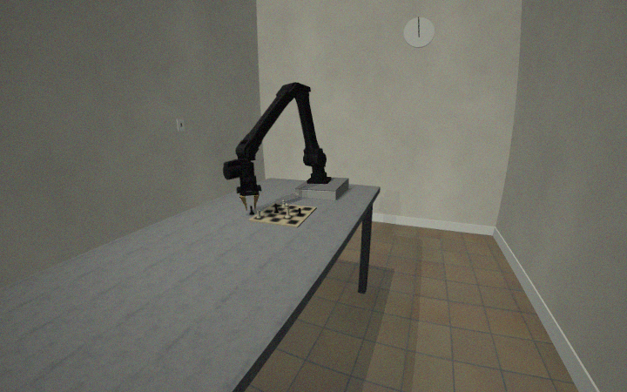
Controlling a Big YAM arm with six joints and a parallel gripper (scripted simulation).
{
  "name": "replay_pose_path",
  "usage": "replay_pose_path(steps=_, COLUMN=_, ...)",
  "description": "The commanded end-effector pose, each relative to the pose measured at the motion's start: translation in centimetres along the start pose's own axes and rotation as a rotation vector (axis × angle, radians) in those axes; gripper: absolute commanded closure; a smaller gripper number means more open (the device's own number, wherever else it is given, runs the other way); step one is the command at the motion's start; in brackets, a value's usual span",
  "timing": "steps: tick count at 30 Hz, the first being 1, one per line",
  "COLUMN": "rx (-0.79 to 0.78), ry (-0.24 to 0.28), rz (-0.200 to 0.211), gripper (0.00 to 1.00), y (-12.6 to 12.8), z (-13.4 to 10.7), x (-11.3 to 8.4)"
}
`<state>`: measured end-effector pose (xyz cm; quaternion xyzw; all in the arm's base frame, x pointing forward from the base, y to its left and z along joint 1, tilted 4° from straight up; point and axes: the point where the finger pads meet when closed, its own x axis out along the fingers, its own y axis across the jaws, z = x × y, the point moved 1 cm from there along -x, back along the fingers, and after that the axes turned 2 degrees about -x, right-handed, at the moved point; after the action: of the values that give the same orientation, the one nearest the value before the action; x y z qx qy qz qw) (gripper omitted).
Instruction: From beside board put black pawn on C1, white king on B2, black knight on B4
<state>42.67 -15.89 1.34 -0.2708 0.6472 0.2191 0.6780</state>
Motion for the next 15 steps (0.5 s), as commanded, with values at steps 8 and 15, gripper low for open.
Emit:
replay_pose_path(steps=8, rx=-0.005, ry=-0.005, rz=0.0, gripper=1.0, y=-0.58, z=-0.07, x=0.44)
replay_pose_path(steps=15, rx=-0.005, ry=-0.005, rz=0.0, gripper=1.0, y=-0.58, z=-0.07, x=0.44)
